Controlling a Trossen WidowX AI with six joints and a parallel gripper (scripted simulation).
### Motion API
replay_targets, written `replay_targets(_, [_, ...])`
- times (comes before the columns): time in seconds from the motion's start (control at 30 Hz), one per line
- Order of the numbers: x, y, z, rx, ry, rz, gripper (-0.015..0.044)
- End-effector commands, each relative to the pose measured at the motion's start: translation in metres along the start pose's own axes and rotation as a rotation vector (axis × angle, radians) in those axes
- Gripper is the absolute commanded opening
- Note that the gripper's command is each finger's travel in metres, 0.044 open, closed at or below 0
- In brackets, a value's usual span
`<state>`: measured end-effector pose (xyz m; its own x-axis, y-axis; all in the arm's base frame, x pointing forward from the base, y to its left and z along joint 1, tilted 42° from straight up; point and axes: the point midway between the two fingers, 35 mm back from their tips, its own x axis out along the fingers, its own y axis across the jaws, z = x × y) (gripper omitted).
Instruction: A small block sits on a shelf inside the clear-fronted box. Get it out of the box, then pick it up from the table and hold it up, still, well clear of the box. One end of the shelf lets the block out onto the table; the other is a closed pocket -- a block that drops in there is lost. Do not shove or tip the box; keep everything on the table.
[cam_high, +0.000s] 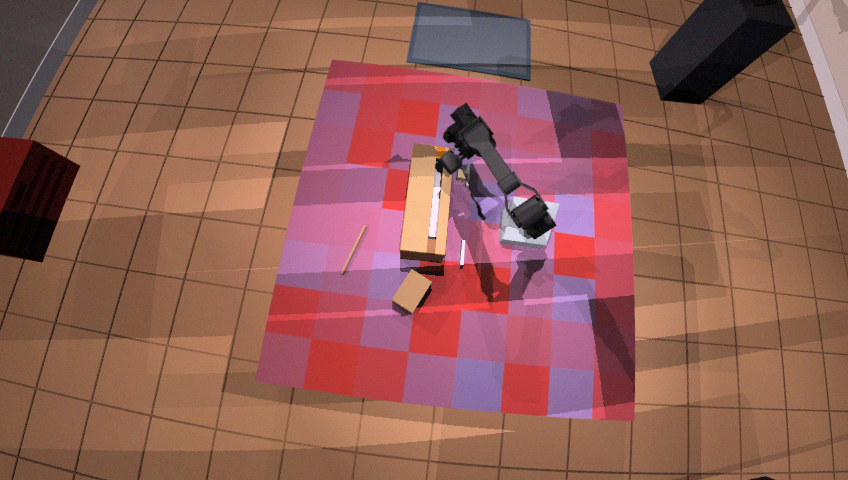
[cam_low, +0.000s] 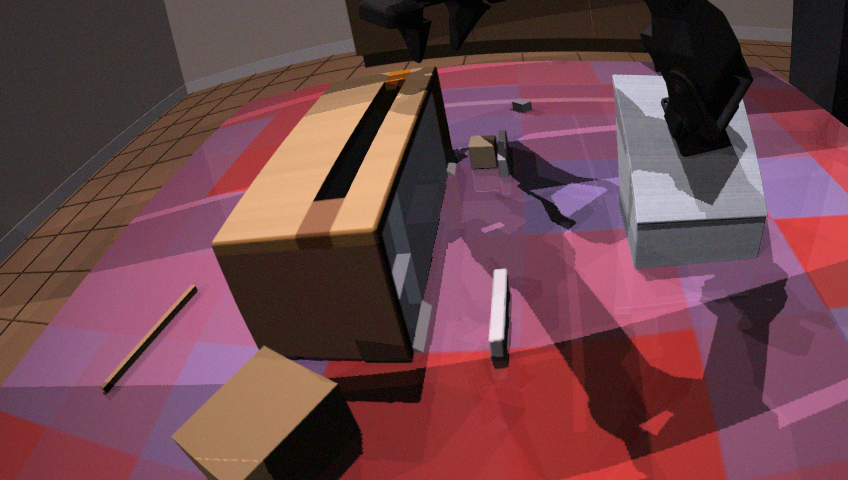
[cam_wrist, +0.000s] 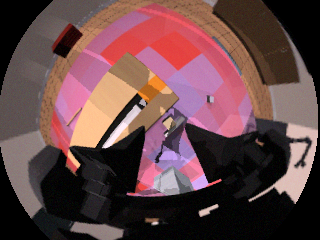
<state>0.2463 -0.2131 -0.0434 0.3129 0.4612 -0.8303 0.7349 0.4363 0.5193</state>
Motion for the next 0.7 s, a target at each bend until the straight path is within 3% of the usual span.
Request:
replay_targets(0.0, [0.002, -0.015, -0.006, 0.941, 0.051, 0.111, 0.0285])
replay_targets(0.67, [-0.004, -0.028, -0.009, 2.144, 0.235, 0.190, 0.0285])
